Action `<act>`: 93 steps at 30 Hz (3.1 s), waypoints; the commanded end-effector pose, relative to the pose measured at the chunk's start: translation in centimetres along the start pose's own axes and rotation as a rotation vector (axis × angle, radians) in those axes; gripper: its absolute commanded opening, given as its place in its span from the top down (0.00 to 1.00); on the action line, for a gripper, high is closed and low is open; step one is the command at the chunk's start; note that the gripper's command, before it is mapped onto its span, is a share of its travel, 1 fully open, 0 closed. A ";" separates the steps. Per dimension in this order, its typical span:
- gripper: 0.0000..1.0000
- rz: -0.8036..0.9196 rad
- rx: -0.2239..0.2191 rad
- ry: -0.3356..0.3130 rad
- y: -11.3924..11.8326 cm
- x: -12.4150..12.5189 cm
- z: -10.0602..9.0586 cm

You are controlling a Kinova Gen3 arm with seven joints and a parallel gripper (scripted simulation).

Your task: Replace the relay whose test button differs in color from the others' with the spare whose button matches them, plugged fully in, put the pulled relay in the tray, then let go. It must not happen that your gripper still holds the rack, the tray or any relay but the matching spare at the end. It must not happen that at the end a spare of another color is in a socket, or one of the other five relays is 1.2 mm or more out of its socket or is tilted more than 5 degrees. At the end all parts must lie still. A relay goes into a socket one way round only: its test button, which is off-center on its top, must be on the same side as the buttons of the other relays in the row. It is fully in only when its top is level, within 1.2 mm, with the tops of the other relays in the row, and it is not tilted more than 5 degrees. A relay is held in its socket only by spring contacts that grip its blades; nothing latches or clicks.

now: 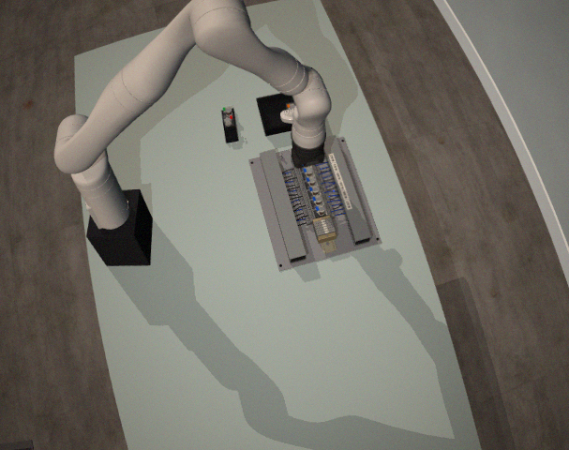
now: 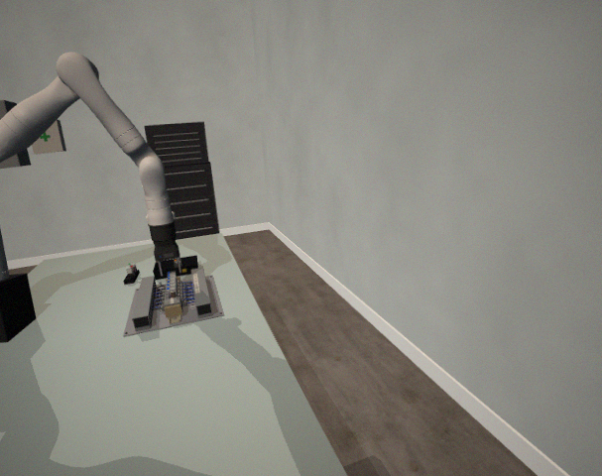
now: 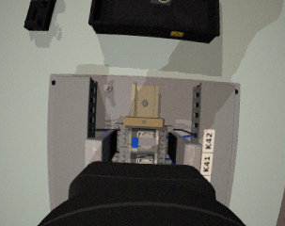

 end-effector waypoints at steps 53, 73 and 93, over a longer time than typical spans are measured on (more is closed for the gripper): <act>0.00 0.000 -0.003 -0.001 0.2 -0.1 -4.7; 0.00 0.000 -0.003 -0.001 0.3 -0.1 -4.8; 0.00 0.000 -0.003 -0.001 0.3 -0.1 -4.8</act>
Point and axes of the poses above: the point where the finger pads meet when closed, its own z axis out along the fingers, its own y axis across the jaws, x = y × z, the point moved 3 cm from there along -z, back along the fingers, and after that the axes turned 6 degrees about -z, right-handed, at the moved point
